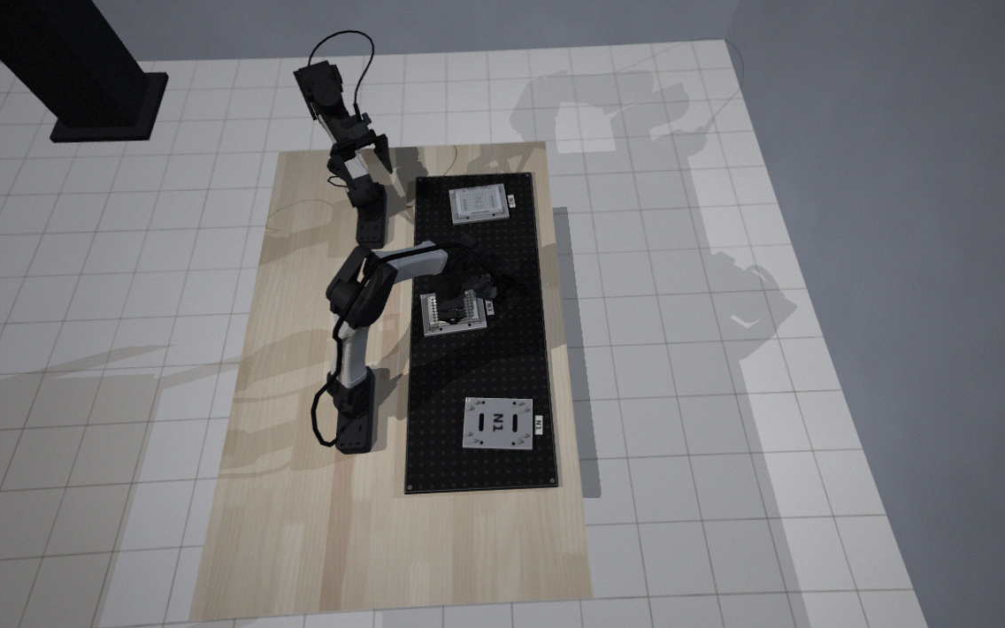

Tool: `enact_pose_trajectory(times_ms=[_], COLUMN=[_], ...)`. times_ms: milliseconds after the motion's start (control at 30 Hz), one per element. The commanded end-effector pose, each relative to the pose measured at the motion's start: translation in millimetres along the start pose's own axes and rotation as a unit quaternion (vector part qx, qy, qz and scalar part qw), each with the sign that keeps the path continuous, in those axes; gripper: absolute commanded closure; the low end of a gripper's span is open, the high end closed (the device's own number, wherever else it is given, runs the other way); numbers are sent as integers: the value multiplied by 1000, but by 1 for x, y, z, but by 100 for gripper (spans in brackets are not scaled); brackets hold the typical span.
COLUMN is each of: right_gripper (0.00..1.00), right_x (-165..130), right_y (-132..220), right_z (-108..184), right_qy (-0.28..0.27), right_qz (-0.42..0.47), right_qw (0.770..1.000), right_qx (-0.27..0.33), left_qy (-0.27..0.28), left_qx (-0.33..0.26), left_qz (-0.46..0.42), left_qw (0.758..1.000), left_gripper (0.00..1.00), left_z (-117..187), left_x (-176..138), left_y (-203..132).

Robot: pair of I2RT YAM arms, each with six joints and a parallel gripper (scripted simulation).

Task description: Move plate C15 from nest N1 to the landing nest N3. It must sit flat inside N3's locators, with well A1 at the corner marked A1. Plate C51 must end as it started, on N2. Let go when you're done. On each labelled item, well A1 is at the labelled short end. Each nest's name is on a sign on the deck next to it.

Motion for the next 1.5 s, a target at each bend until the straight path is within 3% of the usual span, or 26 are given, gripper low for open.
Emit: enact_pose_trajectory(times_ms=[0, 233, 500, 767, 867, 1100, 1167, 1467], right_gripper=[19, 19, 19, 19, 19, 19, 0, 0], right_x=[3, 7, 2, -2, 6, 6, 6, 10], right_y=[0, 3, -1, -4, 0, 0, 0, -1], right_z=[7, 14, -19, -21, 8, 8, 8, 37], right_qy=[-8, -21, -4, 4, -15, -15, -15, -31], right_qz=[-3, -1, -4, -5, -5, -5, -5, -2], right_qw=[1000, 1000, 1000, 1000, 1000, 1000, 1000, 999], right_qx=[4, 15, 4, -5, 10, 10, 10, 22], left_qy=[-4, -4, -4, -4, -4, -4, -4, -4], left_qx=[-2, -2, -2, -2, -2, -2, -2, -2], left_qz=[2, 2, 2, 2, 2, 2, 2, 2], left_qw=[1000, 1000, 1000, 1000, 1000, 1000, 1000, 1000], left_gripper=[0, 0, 0, 0, 0, 0, 0, 0], left_z=[2, 2, 2, 2, 2, 2, 2, 2], left_x=[3, 3, 3, 3, 3, 3, 3, 3], left_y=[0, 0, 0, 0, 0, 0, 0, 0])
Point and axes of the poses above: on each arm, the point where the finger pads meet when closed, its own z axis back along the fingers, its own y axis across the jaws, x = y × z, the point moved 2 cm from there along z, back along the fingers, and after that the axes turned 4 degrees about z, right-handed, at the moved point
